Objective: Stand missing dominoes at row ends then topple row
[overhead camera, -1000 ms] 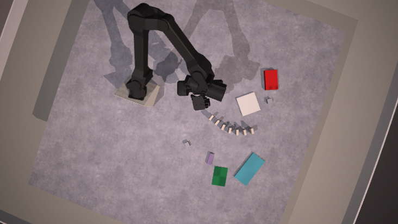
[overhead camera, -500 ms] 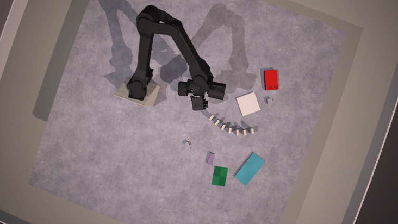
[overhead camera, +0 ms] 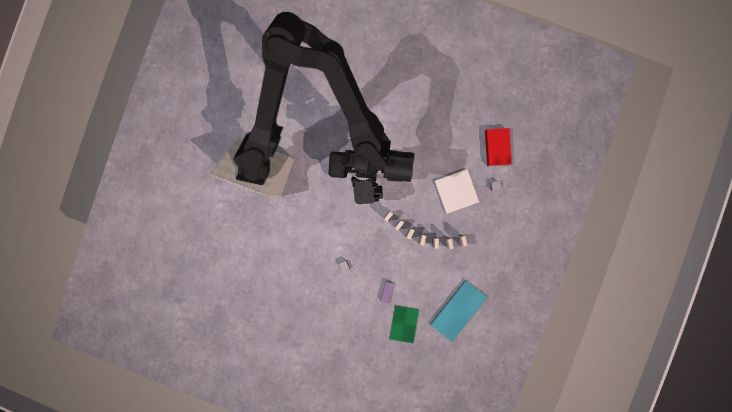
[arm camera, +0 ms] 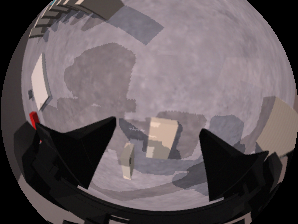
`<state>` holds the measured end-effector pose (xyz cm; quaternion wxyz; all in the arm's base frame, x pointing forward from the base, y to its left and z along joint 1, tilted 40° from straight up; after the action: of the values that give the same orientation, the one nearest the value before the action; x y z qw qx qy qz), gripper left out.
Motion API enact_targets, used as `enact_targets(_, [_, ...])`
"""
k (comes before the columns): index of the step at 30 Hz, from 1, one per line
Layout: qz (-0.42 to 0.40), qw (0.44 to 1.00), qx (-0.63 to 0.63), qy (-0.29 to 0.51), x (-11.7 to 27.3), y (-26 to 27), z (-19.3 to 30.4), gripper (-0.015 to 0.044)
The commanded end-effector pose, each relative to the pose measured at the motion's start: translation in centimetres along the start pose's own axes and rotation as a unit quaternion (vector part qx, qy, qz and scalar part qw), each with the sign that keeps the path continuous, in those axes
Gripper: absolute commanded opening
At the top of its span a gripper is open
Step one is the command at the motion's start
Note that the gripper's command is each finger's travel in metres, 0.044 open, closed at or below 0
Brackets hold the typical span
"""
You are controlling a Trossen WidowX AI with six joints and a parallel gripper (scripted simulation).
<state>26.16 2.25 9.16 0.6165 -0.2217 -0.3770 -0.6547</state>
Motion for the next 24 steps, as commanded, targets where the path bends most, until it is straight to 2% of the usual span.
enact_targets(1, [0.003, 1.000, -0.004, -0.002, -0.47, -0.27, -0.09, 0.0440])
enact_targets(5, [0.003, 1.000, -0.004, -0.002, -0.47, -0.27, -0.09, 0.0440])
enact_targets(18, [0.003, 1.000, -0.004, -0.002, -0.47, -0.27, -0.09, 0.0107])
enact_targets(24, [0.003, 1.000, -0.004, -0.002, -0.47, -0.27, -0.09, 0.0107])
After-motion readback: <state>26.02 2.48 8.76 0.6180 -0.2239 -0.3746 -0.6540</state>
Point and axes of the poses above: the point midway between the two fingers, 35 mm back from their tips, its own x axis back along the fingers, its own y axis across the jaws, z = x × y, the point moved 10 cm from there along x, back along the fingers, and after that the axes turned 1 degree about x, right-handed, at the moved point
